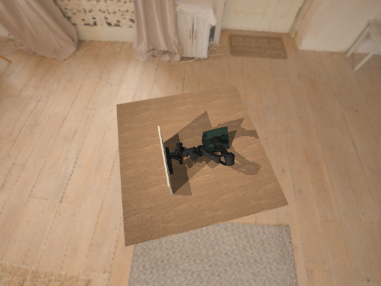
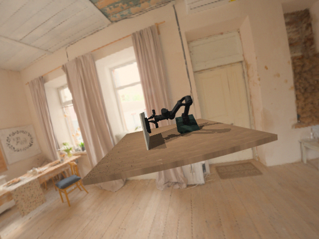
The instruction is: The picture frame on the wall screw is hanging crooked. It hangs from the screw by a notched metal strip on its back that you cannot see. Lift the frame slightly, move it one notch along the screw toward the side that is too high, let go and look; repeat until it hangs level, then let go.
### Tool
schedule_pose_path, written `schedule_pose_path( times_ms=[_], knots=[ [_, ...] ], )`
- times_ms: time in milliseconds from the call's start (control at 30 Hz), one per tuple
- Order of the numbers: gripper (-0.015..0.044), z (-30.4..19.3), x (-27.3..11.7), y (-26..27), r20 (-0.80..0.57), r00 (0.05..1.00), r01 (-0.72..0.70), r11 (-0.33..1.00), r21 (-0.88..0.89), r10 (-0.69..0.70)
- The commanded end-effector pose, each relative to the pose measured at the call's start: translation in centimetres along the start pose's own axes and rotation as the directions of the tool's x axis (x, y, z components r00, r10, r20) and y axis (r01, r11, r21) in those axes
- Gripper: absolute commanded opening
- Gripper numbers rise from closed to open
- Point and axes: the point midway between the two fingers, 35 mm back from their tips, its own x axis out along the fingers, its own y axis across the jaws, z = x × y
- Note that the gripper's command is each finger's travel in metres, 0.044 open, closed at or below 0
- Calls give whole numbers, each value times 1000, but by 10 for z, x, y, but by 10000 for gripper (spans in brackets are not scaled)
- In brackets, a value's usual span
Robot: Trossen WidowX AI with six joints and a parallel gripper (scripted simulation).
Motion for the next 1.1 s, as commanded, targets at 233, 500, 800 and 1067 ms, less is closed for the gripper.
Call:
schedule_pose_path(
  times_ms=[233, 500, 800, 1067],
  knots=[
    [0, -6, 1, 3, -16, 1000, -14, 1000, -6, 14],
    [0, -6, 1, 3, -16, 1000, -14, 1000, -6, 14],
    [0, -6, 1, 3, -16, 1000, -14, 1000, -6, 14],
    [0, 0, 0, -1, -2, 1000, -2, 1000, -1, 2]
  ],
)
